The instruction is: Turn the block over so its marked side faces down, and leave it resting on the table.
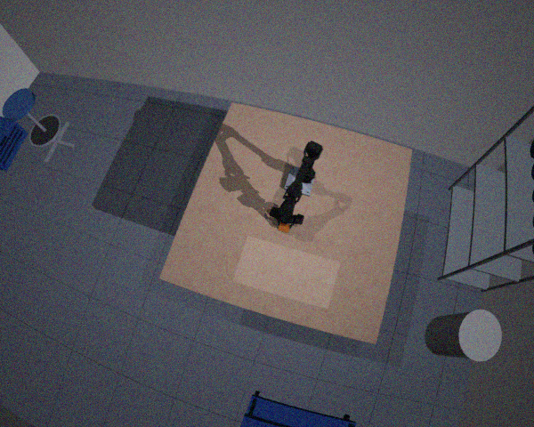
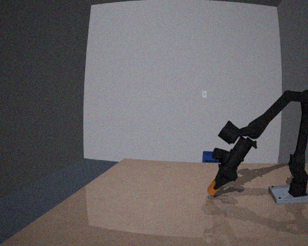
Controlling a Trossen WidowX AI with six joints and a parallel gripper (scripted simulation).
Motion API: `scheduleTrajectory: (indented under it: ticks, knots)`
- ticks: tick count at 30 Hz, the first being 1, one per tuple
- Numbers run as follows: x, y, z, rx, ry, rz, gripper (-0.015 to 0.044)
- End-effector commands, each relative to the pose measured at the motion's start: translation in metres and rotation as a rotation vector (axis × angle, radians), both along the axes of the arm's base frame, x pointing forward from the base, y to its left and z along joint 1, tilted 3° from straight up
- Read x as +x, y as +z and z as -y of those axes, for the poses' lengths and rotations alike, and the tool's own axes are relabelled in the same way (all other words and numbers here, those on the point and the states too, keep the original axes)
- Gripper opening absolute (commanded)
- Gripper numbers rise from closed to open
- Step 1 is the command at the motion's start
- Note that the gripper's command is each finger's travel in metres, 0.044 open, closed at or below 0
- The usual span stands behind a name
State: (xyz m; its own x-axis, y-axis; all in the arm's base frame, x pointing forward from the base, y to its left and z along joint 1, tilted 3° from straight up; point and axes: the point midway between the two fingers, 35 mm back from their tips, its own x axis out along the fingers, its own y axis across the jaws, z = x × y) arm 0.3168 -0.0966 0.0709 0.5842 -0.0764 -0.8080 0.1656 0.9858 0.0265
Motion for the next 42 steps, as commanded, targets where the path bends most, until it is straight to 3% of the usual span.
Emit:
scheduleTrajectory:
  ticks: [1,21,42]
  knots:
    - [-0.001,0.001,-0.001,-0.001,-0.001,0.028,0.0]
    - [0.022,-0.038,0.008,-0.041,-0.017,0.273,0.0]
    - [0.007,-0.045,0.001,-0.085,-0.02,0.535,0.0]
